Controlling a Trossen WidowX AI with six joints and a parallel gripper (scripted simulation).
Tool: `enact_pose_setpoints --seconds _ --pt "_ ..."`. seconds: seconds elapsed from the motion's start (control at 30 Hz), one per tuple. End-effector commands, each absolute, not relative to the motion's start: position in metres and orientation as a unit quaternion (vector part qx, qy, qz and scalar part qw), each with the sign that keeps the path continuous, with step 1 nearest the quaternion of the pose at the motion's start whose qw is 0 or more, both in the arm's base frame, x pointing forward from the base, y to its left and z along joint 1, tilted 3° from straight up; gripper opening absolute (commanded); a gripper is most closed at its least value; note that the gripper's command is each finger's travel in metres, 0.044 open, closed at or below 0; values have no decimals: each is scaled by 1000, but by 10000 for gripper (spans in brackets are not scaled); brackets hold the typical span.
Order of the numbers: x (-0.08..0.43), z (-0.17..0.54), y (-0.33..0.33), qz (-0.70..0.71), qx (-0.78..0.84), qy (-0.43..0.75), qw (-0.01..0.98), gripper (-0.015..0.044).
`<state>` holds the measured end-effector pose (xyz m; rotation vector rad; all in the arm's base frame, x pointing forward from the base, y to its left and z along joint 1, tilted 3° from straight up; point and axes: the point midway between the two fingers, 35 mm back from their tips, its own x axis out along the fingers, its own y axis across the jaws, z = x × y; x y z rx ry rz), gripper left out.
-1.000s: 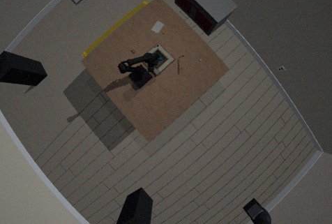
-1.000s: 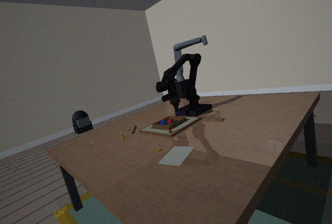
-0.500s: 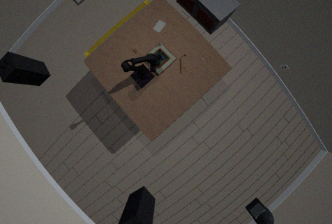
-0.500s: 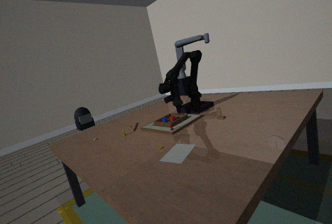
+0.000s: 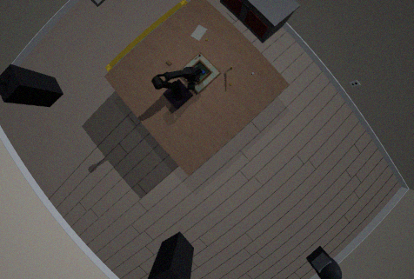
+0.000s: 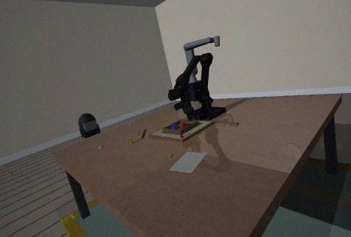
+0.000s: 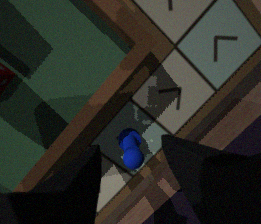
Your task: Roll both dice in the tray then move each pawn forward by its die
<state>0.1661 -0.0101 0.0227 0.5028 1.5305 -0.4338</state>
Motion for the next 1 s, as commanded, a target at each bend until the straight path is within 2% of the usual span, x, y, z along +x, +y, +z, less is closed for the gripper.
enact_pose_setpoints --seconds 0.0,0.2,0.33,0.57,0.97 --pt "167 31 -11 -193 223 679 672 289" --pt "167 73 -12 -196 223 680 670 440" --pt "168 80 -11 -173 201 686 677 440" --pt "170 155 7 46 -16 706 706 440" --pt "172 147 6 24 7 705 709 440"
